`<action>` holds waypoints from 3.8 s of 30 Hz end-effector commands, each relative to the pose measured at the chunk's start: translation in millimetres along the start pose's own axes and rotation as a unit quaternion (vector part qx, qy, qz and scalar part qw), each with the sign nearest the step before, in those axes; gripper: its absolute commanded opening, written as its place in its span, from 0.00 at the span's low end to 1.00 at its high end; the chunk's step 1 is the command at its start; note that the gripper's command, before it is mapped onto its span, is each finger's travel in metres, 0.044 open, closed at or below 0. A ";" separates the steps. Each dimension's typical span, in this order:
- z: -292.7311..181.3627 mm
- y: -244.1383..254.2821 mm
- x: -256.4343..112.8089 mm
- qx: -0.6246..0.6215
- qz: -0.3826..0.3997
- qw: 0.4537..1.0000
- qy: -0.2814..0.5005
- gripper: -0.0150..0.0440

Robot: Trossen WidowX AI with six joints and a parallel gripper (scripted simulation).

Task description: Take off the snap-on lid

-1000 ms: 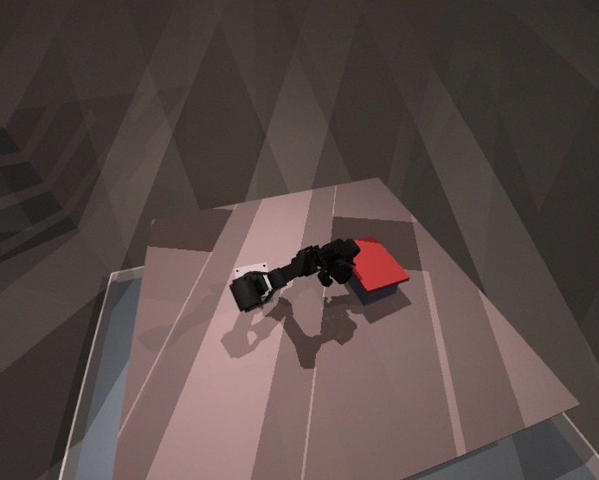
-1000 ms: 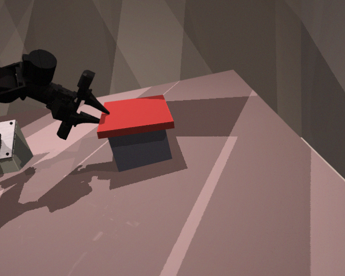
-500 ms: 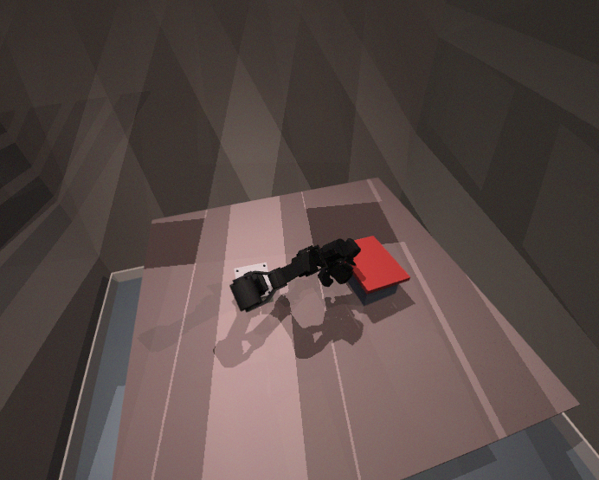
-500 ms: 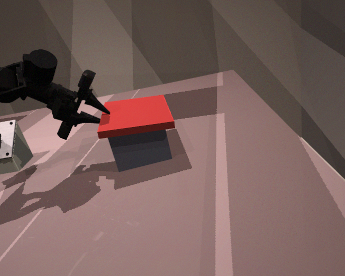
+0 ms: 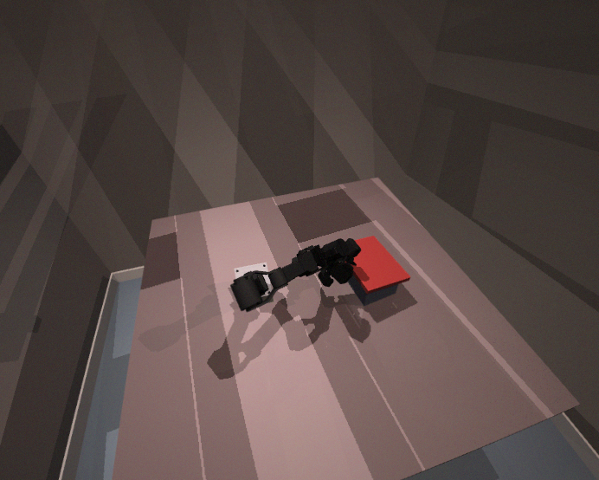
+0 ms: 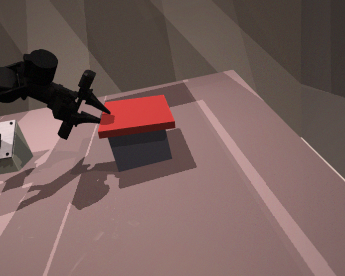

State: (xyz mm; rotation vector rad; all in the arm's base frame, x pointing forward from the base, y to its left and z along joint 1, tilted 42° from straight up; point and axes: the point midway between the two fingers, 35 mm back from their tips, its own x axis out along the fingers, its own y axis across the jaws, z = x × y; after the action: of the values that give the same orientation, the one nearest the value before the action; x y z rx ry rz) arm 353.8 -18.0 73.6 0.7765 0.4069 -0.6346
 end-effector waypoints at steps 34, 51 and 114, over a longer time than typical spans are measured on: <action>0.1 20.6 -11.5 0.000 -0.001 1.000 -0.001 0.25; 0.1 42.7 -19.8 0.001 0.000 1.000 -0.001 0.25; 0.0 126.5 -47.5 0.002 0.000 1.000 0.000 0.25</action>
State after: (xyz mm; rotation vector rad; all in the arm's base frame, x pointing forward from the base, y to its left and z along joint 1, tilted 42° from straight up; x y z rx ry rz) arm 399.8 62.9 157.5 0.7675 0.4174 -0.6454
